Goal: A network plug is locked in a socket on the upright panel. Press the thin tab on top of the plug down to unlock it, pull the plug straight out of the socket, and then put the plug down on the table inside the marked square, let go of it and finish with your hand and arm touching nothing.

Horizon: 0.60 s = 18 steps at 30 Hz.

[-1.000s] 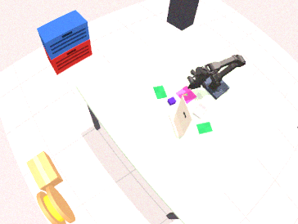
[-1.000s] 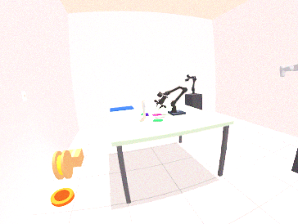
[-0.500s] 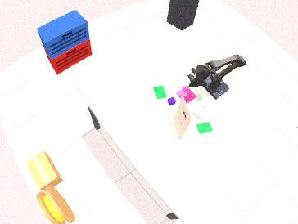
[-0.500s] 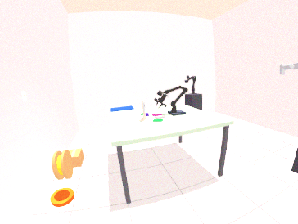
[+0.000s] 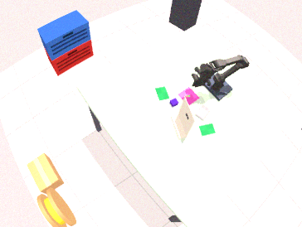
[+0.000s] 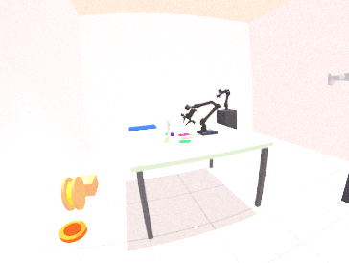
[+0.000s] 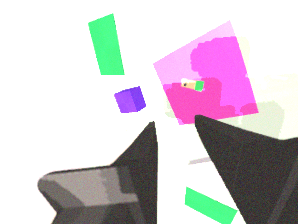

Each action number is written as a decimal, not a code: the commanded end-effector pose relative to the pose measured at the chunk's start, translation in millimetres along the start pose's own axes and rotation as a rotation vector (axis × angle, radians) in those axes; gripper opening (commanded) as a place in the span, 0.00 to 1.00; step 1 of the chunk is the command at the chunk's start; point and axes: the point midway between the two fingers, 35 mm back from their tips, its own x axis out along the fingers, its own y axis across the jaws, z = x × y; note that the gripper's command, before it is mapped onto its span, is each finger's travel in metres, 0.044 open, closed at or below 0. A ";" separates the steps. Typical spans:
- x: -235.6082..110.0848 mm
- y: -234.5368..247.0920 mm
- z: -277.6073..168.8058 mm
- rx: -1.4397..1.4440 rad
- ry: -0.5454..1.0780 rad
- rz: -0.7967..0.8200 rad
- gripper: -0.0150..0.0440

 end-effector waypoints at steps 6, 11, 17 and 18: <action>-8.2 5.9 0.0 0.000 0.000 0.000 0.52; -19.6 15.5 0.0 -0.001 0.000 0.001 0.52; -33.6 26.3 -0.1 -0.002 0.001 0.002 0.52; -36.0 28.0 -0.1 -0.002 0.001 0.002 0.52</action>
